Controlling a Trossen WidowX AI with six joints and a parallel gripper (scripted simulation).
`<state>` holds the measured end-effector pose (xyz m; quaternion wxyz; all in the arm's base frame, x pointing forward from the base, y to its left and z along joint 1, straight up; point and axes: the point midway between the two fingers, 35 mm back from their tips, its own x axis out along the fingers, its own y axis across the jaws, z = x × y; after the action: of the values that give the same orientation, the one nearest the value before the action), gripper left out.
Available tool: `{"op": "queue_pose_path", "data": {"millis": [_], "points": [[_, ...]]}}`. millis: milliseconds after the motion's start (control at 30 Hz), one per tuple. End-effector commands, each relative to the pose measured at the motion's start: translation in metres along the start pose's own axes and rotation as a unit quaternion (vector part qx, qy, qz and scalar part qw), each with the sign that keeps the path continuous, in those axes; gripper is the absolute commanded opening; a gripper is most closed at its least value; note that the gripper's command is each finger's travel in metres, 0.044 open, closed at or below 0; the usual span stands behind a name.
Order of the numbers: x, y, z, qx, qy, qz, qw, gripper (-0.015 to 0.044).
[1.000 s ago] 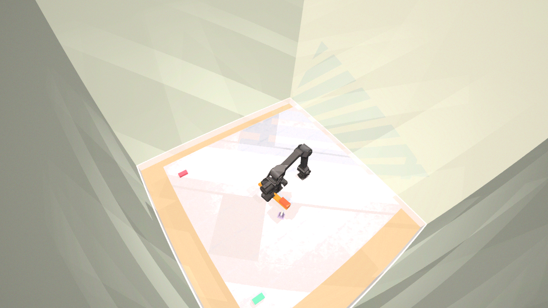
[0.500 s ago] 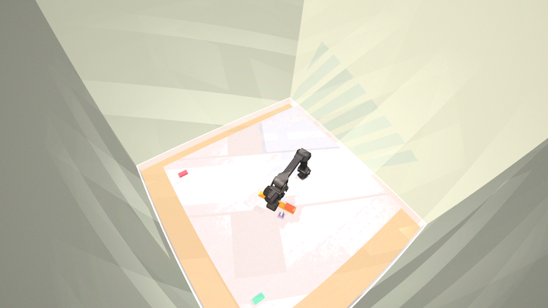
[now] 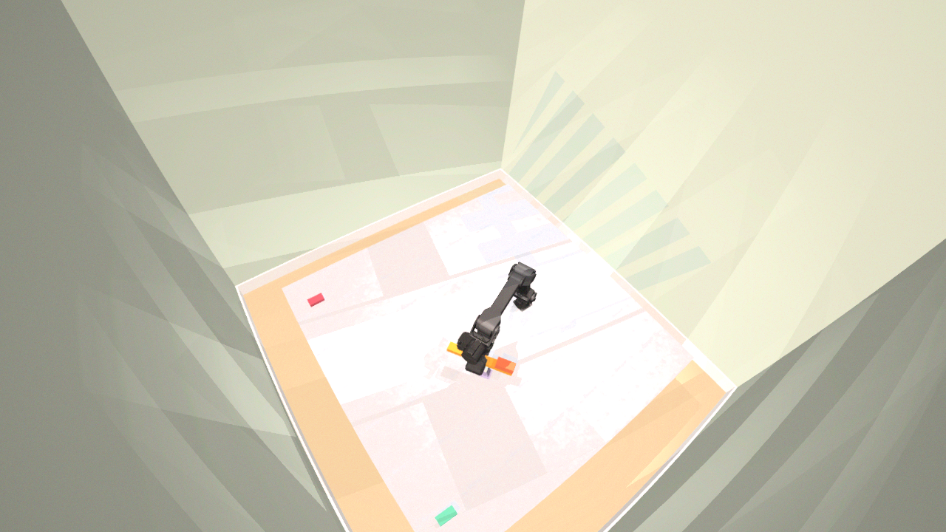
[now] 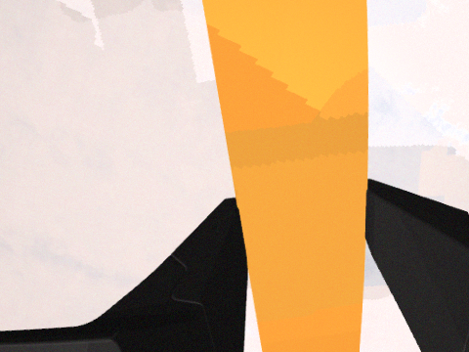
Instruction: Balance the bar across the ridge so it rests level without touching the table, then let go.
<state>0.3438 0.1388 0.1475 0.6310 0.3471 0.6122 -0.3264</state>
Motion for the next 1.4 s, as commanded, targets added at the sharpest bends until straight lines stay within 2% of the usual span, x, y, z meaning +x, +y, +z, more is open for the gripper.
{"op": "queue_pose_path", "data": {"millis": [0, 700, 1367], "points": [[0.005, 0.002, -0.001, -0.003, 0.001, -0.001, 1.0, 0.0], [0.039, 0.002, -0.001, -0.004, 0.001, -0.001, 1.0, 0.0], [0.04, 0.002, -0.001, -0.004, 0.001, -0.001, 1.0, 0.0]]}}
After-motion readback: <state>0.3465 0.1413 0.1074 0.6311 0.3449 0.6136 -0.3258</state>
